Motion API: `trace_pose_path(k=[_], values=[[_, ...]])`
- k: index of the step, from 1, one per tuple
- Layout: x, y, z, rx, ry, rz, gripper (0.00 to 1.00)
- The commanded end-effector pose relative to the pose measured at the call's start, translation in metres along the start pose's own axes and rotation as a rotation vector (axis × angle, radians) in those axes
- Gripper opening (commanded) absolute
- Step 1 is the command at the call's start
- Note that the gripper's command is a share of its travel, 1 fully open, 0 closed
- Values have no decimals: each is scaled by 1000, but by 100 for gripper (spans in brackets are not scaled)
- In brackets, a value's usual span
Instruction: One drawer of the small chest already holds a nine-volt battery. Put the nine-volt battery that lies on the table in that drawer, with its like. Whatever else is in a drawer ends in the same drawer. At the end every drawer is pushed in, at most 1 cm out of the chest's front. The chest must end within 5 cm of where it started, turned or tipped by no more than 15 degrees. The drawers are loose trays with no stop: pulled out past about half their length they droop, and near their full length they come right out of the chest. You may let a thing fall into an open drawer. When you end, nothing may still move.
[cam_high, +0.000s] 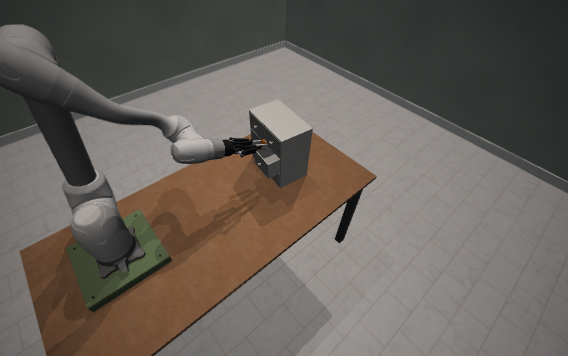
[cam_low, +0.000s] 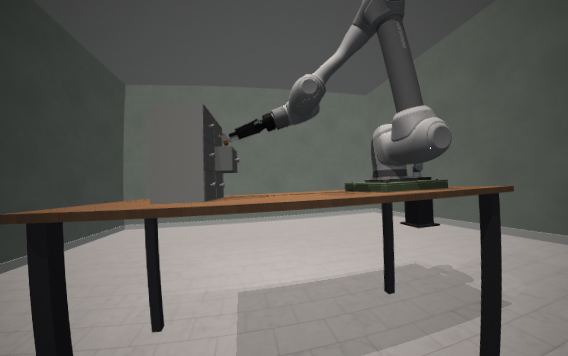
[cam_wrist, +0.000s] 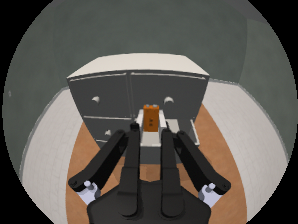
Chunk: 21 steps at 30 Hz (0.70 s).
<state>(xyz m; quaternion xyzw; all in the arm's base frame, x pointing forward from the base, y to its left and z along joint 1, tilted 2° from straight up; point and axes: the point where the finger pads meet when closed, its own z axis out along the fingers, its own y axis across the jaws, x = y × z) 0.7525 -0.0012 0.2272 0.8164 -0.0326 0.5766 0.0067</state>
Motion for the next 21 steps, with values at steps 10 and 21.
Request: trace_pose_path(k=[10,21], values=[[0,0,0,0,0,0,14],[0,0,0,0,0,0,23]])
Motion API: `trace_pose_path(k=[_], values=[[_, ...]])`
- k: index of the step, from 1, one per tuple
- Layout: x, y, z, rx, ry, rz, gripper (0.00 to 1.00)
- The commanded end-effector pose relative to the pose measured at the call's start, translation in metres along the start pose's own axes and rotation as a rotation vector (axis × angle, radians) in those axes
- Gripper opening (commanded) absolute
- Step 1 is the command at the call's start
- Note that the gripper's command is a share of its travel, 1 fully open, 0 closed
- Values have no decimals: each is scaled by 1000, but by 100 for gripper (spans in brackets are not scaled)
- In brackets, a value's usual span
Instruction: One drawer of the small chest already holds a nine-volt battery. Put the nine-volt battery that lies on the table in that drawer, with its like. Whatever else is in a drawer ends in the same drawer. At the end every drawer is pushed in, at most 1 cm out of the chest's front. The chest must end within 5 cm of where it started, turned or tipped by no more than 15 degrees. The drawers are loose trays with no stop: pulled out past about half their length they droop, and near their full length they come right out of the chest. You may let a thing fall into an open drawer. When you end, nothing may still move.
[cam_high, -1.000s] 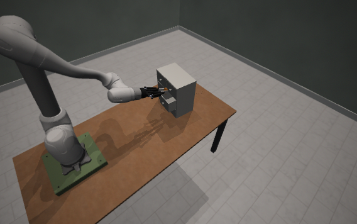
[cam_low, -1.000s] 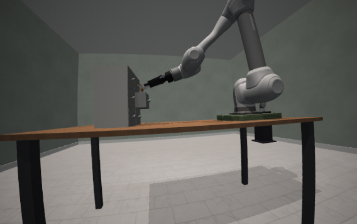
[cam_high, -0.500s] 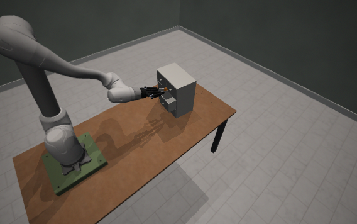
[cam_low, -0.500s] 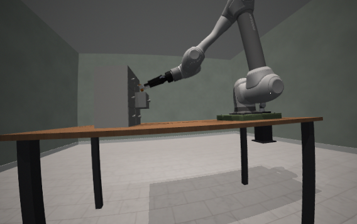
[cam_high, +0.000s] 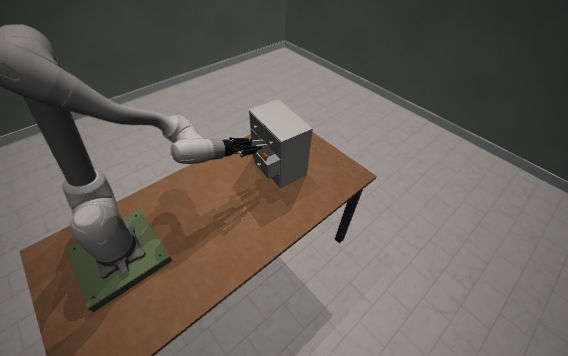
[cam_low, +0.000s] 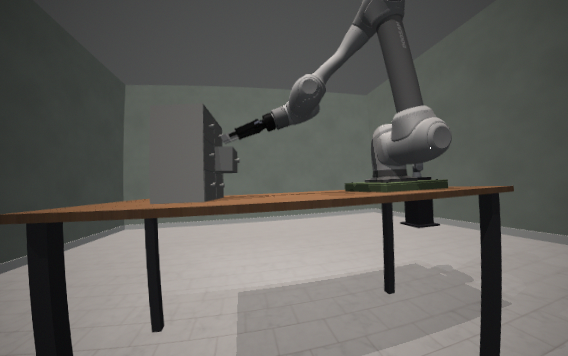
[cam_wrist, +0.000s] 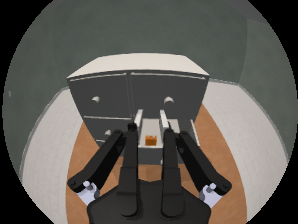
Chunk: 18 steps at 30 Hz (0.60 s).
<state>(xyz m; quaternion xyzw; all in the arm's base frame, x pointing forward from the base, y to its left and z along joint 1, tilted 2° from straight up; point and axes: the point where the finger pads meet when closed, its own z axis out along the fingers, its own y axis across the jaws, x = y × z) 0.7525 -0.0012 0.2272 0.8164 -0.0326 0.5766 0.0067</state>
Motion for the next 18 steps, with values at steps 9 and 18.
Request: trace_pose_path(k=[9,18], values=[[0,0,0,0,0,0,100],[0,0,0,0,0,0,100]])
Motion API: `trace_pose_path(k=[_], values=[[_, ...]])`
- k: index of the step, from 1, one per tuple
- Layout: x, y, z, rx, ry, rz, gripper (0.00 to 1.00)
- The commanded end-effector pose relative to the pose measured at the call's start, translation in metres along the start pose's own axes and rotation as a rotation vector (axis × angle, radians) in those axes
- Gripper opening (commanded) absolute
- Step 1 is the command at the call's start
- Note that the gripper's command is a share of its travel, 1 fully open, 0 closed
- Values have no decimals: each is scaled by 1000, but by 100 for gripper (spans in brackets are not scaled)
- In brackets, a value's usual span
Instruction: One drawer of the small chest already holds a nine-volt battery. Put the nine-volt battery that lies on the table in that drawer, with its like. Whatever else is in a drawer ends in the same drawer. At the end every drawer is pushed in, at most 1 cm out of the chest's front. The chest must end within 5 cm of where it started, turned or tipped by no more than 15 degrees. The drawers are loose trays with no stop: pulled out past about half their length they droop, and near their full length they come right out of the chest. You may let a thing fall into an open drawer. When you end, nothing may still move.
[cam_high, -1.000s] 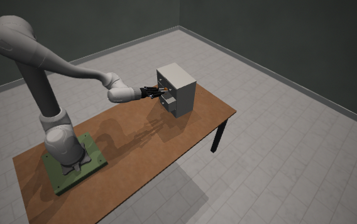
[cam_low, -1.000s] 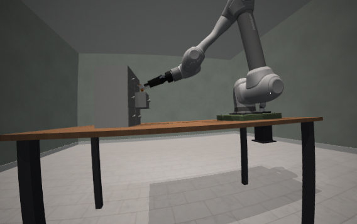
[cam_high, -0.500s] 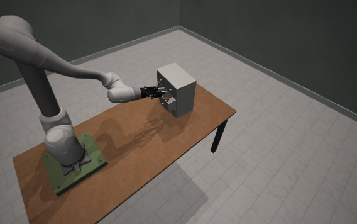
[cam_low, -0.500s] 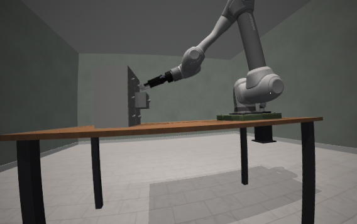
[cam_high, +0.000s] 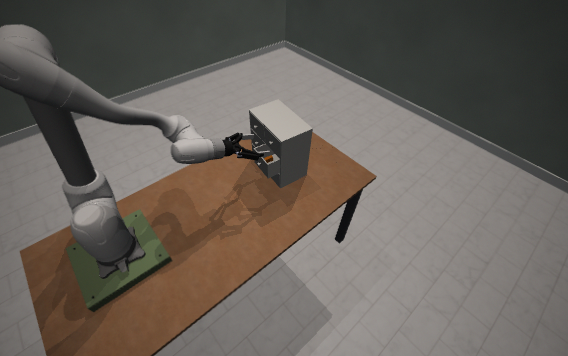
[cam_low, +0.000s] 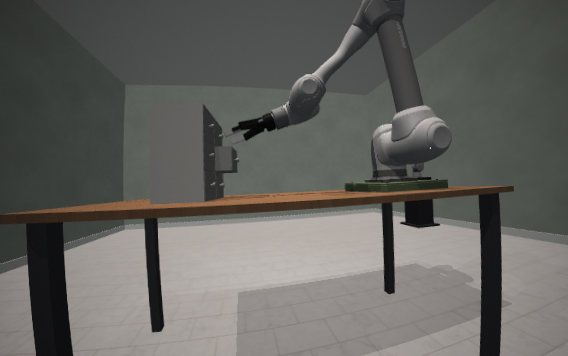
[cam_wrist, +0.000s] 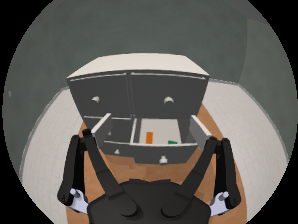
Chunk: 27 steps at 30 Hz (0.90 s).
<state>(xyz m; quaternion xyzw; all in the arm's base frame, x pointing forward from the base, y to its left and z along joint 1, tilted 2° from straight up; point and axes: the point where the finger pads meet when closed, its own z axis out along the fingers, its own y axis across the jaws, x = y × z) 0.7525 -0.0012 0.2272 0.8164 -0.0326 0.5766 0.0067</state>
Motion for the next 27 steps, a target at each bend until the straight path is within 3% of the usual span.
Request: trace_pose_path(k=[1,14,27], values=[[0,0,0,0,0,0,100],[-7,0,-23,0,0,0,100],[-28,0,-94,0,0,0,100]])
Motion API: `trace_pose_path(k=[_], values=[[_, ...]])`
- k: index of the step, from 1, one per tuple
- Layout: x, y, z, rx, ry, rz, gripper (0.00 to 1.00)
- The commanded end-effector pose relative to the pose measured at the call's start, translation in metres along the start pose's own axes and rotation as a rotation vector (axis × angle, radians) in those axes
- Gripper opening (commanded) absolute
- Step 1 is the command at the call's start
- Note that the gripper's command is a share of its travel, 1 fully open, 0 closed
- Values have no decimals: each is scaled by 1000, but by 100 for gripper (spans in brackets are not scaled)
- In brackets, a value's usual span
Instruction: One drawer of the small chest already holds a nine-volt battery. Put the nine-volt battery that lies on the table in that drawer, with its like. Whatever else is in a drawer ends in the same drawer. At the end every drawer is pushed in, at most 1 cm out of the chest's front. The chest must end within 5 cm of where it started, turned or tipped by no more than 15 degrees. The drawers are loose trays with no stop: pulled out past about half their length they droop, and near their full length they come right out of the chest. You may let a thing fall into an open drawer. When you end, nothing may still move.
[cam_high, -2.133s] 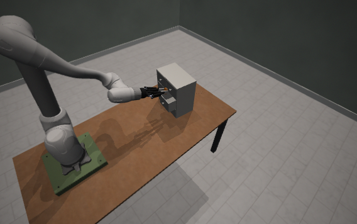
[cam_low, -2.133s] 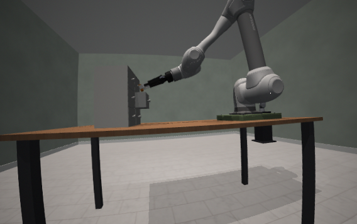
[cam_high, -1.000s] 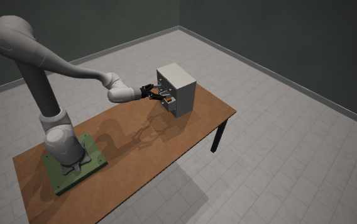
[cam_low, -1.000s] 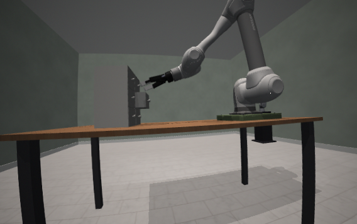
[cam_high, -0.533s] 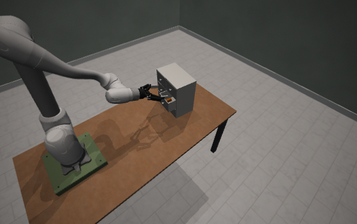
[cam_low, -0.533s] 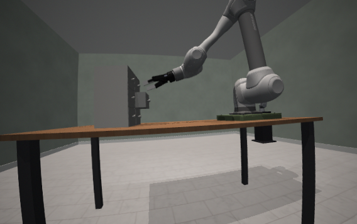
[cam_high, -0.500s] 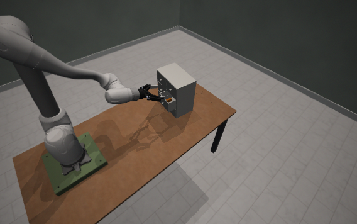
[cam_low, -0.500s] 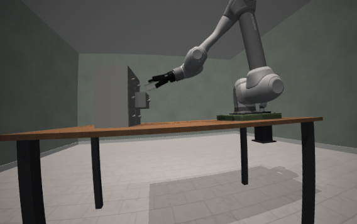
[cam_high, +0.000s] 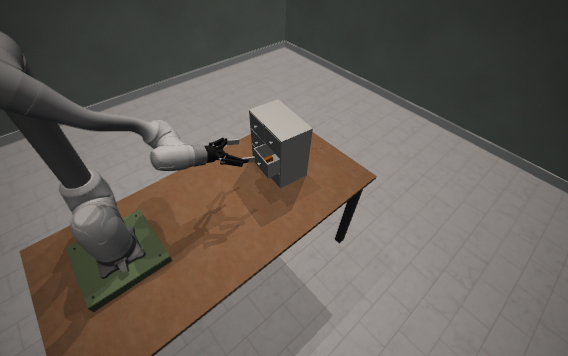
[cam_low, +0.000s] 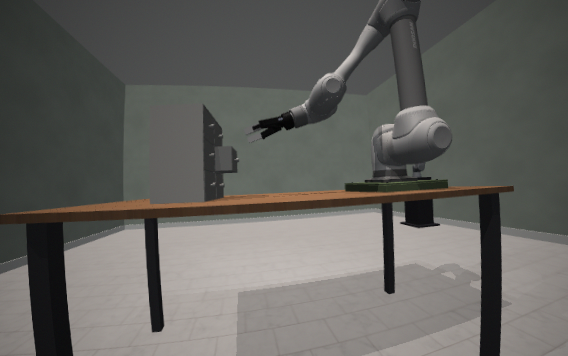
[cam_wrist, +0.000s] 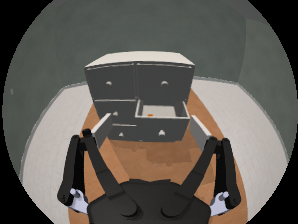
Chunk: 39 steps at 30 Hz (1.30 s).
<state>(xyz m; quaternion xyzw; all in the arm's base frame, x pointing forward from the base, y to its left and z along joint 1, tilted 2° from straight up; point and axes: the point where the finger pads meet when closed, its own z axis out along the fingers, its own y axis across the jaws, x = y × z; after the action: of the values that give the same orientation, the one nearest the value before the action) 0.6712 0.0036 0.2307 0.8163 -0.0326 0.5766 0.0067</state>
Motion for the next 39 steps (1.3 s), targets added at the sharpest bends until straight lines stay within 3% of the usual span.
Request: trace_pose_path(k=[1,18,39], values=[[-6,0,-22,0,0,0,100],[-24,0,-83,0,0,0,100],[-26,0,-90,0,-7,0,100]])
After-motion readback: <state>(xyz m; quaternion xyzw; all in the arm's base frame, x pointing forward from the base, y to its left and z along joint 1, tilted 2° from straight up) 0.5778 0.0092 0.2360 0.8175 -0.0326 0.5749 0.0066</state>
